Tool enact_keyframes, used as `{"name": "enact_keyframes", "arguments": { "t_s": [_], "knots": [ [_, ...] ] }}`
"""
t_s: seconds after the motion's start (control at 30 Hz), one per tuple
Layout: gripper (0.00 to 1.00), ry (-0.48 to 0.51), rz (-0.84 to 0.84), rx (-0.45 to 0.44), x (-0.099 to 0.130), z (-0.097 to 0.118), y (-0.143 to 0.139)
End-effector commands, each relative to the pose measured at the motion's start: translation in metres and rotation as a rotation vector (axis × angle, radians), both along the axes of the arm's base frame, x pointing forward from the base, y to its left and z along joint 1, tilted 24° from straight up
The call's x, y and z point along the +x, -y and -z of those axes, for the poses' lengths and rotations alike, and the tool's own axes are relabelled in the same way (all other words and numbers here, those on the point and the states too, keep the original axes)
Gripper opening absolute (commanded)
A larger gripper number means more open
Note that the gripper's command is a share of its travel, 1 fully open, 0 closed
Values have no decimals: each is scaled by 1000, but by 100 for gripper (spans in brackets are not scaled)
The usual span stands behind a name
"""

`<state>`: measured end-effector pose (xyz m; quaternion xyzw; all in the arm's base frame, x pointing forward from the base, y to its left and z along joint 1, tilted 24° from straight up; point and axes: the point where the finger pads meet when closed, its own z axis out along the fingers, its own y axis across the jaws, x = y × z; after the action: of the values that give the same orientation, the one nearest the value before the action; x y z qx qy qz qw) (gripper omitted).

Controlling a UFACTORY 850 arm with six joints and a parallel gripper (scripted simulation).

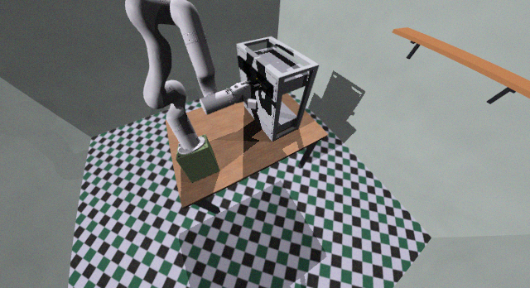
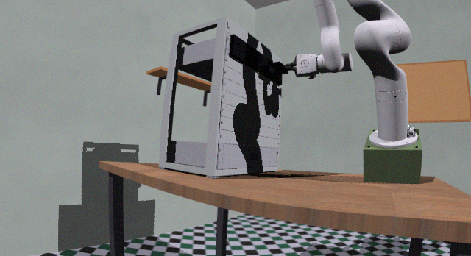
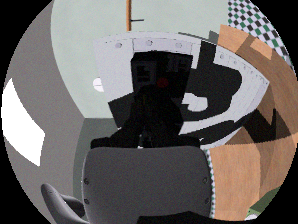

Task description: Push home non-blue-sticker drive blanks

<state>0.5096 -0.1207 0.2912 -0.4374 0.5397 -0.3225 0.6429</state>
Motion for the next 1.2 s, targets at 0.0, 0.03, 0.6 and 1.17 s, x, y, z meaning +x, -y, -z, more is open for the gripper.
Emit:
{"name": "enact_keyframes", "arguments": {
  "t_s": [0.0, 0.03, 0.6, 1.17],
  "knots": [
    [0, 2, 0, -1, 4, -1, 0],
    [0, 2, 0, -1, 5, -1, -1],
    [0, 2, 0, -1, 13, -1, -2],
    [0, 2, 0, -1, 19, -1, -4]
  ]
}}
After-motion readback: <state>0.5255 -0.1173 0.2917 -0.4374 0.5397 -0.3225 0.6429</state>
